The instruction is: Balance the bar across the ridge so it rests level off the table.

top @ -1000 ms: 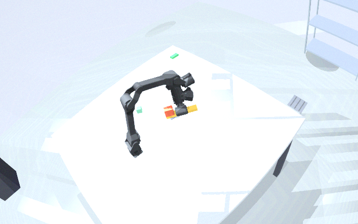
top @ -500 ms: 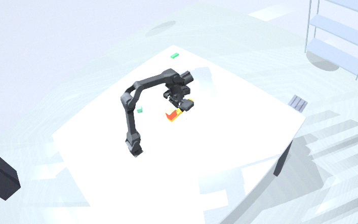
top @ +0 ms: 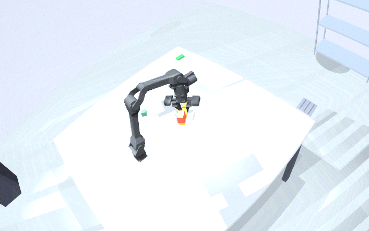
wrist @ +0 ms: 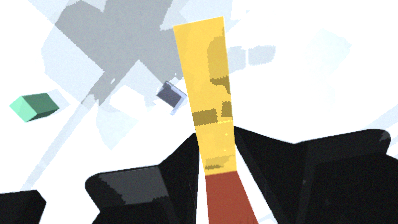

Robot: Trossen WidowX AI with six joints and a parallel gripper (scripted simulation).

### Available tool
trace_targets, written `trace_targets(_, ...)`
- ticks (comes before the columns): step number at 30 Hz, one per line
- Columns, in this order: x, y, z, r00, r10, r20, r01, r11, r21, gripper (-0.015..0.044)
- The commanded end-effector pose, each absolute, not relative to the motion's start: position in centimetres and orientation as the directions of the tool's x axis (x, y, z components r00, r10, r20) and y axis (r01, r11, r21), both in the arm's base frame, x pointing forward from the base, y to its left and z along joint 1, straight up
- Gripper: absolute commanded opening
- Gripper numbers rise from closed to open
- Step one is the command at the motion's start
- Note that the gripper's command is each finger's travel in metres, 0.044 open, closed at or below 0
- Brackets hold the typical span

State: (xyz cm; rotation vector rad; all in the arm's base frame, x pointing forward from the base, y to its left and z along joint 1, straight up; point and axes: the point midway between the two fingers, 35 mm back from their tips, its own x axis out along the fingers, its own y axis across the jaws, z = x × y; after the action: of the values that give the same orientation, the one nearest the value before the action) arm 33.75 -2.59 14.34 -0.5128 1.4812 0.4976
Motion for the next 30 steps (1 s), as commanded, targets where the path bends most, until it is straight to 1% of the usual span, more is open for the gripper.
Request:
trace_targets(1,33.9,-2.1,14.5,0.035,-0.002,-0.999,-0.705,0.708,-0.026,0.0000)
trace_targets(9,34.1,-1.0,14.6,0.035,-0.001,-0.999,-0.892,0.450,-0.032,0.0000)
trace_targets(16,34.1,0.1,14.6,0.035,0.000,-0.999,-0.982,0.186,-0.035,0.0000)
trace_targets(23,33.9,1.3,14.6,0.035,0.001,-0.999,-0.995,-0.092,-0.035,0.0000)
trace_targets(30,33.6,2.5,14.6,0.035,0.003,-0.999,-0.931,-0.364,-0.033,0.0000)
